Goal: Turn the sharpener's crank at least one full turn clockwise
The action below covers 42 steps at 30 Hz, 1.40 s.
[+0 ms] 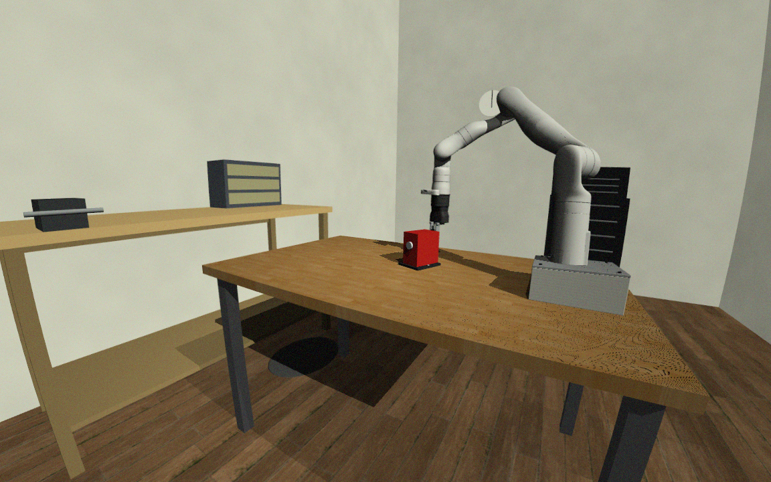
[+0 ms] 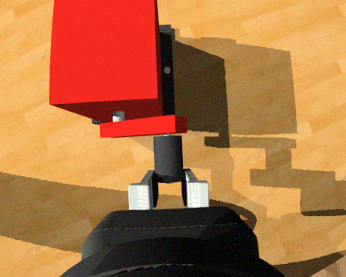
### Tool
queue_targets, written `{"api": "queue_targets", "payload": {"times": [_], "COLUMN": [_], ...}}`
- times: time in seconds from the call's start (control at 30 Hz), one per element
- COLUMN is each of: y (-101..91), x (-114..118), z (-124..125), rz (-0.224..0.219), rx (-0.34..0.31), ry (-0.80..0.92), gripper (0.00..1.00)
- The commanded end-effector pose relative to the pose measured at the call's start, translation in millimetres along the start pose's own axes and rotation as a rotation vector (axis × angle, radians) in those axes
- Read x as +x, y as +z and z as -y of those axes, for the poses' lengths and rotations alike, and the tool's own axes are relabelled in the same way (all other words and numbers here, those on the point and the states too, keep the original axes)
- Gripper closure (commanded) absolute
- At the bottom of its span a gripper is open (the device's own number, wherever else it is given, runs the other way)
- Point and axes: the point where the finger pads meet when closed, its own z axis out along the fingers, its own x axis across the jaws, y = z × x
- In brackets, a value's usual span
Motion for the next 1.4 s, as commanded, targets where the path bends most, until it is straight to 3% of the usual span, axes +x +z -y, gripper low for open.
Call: {"api": "queue_targets", "payload": {"times": [0.0,0.47,1.37], "y": [10.0,27.5,28.6], "x": [7.9,5.1,5.0], "z": [0.3,0.3,0.3], "rz": [-0.007,-0.001,-0.001], "rx": [-0.003,-0.003,-0.003], "ry": [-0.008,-0.01,-0.01], "gripper": [1.0,1.0,1.0]}}
